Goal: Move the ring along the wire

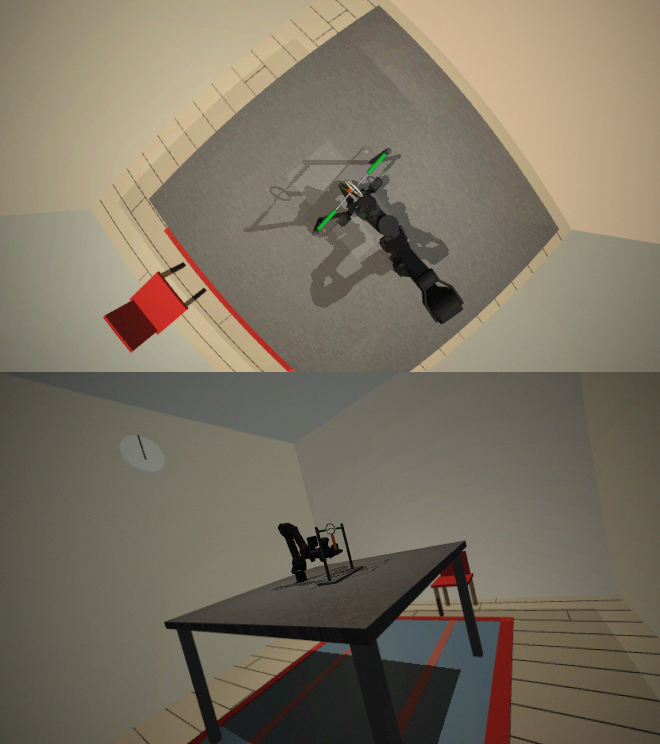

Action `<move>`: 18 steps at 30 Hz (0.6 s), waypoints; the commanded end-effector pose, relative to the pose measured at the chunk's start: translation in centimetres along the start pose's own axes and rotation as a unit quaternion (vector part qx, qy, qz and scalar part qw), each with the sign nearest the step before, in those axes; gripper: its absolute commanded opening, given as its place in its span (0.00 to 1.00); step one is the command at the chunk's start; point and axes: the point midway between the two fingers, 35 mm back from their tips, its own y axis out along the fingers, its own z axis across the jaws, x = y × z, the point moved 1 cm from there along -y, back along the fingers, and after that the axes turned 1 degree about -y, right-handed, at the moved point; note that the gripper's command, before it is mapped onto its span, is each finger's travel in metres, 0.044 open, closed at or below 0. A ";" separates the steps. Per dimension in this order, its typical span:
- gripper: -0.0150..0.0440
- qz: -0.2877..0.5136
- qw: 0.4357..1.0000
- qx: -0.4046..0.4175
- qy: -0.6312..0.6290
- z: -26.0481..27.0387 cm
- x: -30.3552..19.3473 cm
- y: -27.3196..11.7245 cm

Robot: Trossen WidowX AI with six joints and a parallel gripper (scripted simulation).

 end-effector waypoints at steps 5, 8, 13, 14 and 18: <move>0.00 0.032 0.999 0.004 -0.039 -0.4 0.3 -0.8; 0.00 0.054 0.997 0.006 -0.057 -0.6 0.4 -1.3; 0.00 0.079 0.991 0.017 -0.103 -1.0 0.5 -2.0; 0.00 0.080 0.991 0.018 -0.108 -1.0 0.5 -2.1; 0.00 0.080 0.989 0.025 -0.123 -1.0 0.5 -2.1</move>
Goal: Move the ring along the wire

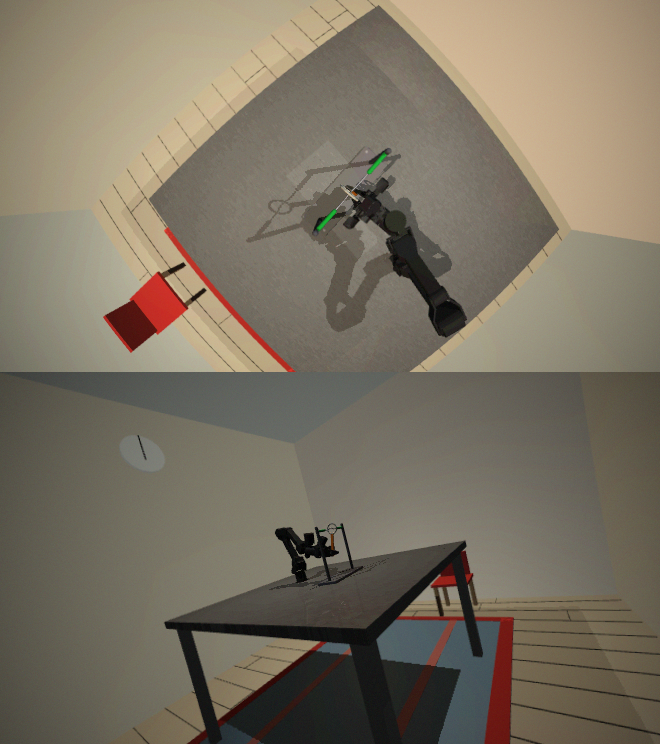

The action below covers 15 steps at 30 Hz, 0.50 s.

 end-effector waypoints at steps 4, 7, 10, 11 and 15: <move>0.00 0.000 0.999 0.011 -0.031 0.1 0.2 -0.2; 0.00 0.000 0.999 0.013 -0.031 0.3 0.2 -0.2; 0.00 -0.001 1.000 0.015 -0.028 0.7 0.1 -0.2; 0.00 -0.001 1.000 0.015 -0.026 0.9 0.1 -0.2; 0.00 -0.001 1.000 0.016 -0.014 1.6 0.1 -0.2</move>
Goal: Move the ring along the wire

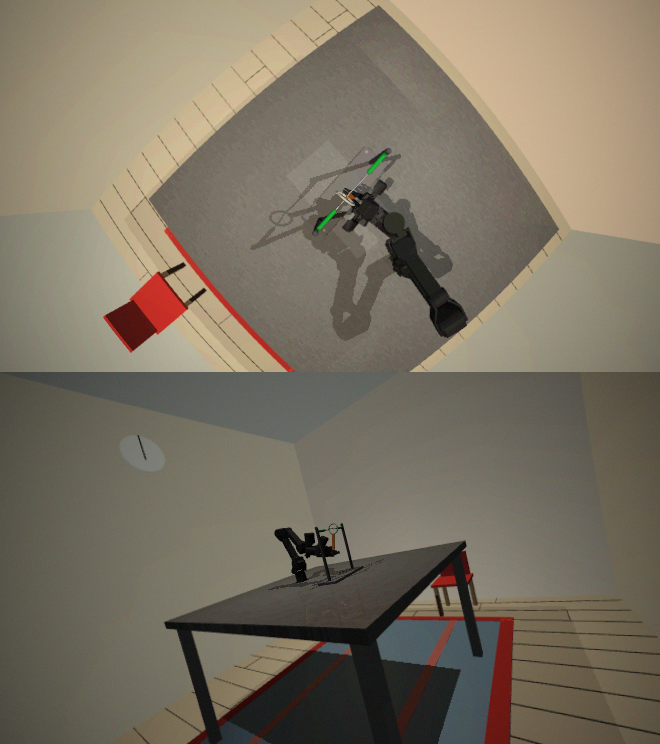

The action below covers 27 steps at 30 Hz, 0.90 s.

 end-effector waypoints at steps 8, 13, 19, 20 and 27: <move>0.00 -0.004 0.999 -0.001 0.037 2.0 0.1 0.0; 0.00 -0.005 0.999 -0.002 0.054 2.9 0.3 0.0; 0.00 -0.006 0.998 -0.002 0.069 3.9 0.4 0.1; 0.00 -0.007 0.997 -0.002 0.071 4.0 0.5 0.1; 0.00 -0.008 0.997 -0.002 0.079 4.9 0.6 0.1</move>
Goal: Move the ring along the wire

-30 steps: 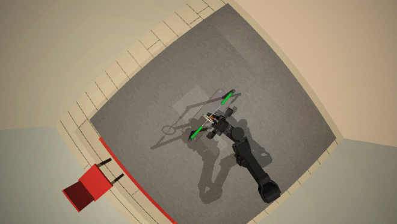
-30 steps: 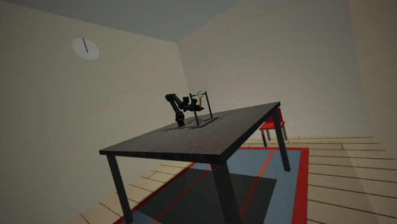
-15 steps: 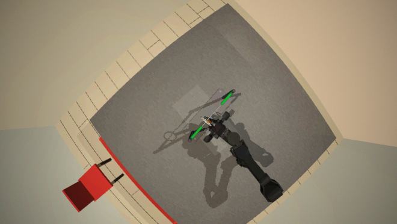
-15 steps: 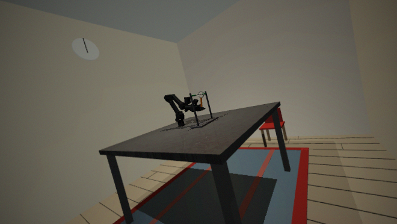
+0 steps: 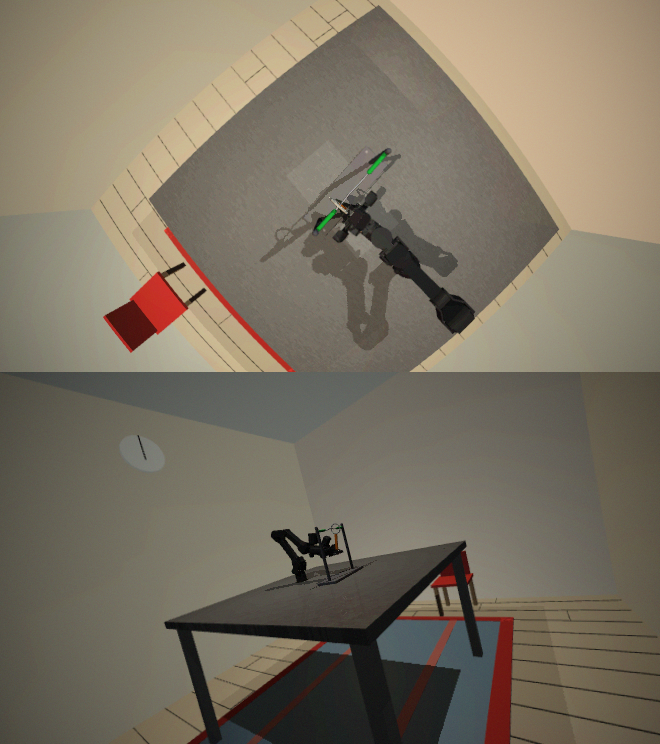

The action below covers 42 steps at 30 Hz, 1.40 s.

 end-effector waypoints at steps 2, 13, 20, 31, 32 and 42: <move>0.00 -0.003 1.000 -0.001 0.008 0.7 0.1 0.0; 0.00 -0.004 1.000 0.001 0.011 1.8 0.1 0.1; 0.00 -0.005 1.000 0.002 0.011 2.5 0.2 0.1; 0.00 -0.006 1.000 0.004 0.012 3.4 0.1 0.2; 0.00 -0.006 1.000 0.004 0.012 3.4 0.0 0.2; 0.00 -0.006 1.000 0.004 0.012 3.5 -1.5 0.6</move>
